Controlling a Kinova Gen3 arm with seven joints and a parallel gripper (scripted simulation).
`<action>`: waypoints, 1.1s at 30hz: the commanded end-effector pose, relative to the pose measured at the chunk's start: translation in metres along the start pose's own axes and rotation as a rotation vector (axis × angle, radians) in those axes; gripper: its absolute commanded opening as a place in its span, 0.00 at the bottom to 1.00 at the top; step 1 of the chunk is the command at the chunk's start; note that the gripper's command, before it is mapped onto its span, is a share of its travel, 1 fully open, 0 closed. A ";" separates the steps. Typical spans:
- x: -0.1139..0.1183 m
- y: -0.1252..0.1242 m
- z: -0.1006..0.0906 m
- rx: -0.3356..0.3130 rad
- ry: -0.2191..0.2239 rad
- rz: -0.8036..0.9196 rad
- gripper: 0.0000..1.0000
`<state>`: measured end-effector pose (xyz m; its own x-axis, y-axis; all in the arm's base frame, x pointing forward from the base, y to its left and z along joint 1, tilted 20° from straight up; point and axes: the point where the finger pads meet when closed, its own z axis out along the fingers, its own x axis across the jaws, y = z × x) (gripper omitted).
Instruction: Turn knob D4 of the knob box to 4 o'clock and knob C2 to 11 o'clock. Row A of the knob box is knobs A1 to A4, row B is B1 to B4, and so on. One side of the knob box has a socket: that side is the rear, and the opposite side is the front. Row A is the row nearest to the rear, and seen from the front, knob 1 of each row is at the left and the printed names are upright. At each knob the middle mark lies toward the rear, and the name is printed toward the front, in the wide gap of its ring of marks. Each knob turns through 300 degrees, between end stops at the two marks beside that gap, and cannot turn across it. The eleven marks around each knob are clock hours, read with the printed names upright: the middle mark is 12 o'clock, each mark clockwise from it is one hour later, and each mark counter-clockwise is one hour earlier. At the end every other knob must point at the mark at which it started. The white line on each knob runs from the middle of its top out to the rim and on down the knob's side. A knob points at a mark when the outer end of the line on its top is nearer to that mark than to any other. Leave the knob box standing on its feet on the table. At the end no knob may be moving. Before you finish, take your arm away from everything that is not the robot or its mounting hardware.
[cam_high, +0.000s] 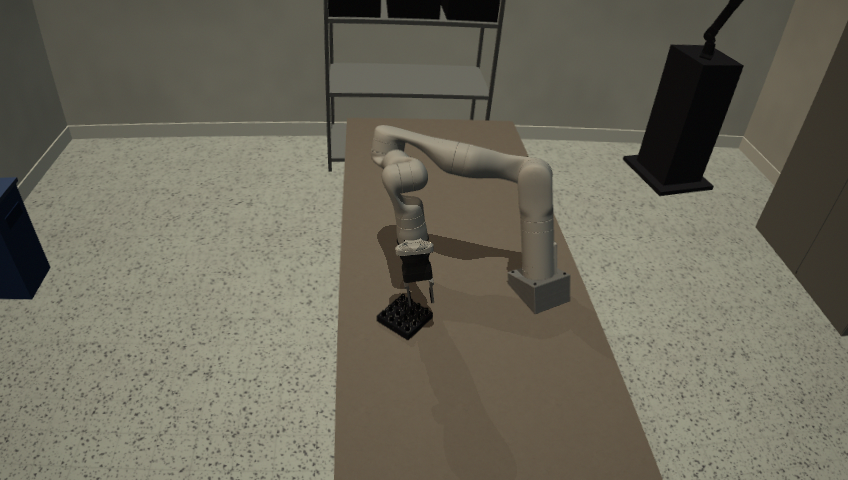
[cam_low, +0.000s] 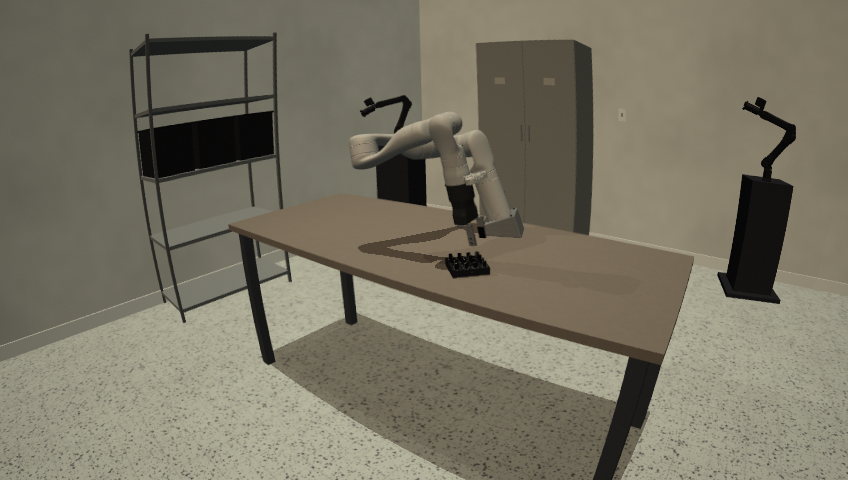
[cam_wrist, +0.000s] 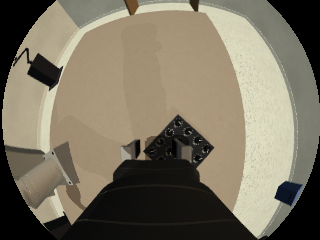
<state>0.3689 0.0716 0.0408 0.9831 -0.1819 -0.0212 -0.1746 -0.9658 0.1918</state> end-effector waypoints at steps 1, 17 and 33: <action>0.000 0.000 0.000 -0.002 0.004 0.003 1.00; 0.000 0.001 0.002 -0.015 0.016 0.084 1.00; 0.000 0.003 0.004 -0.027 0.029 0.159 1.00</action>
<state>0.3680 0.0678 0.0370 0.9487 -0.3144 0.0317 -0.3137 -0.9249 0.2147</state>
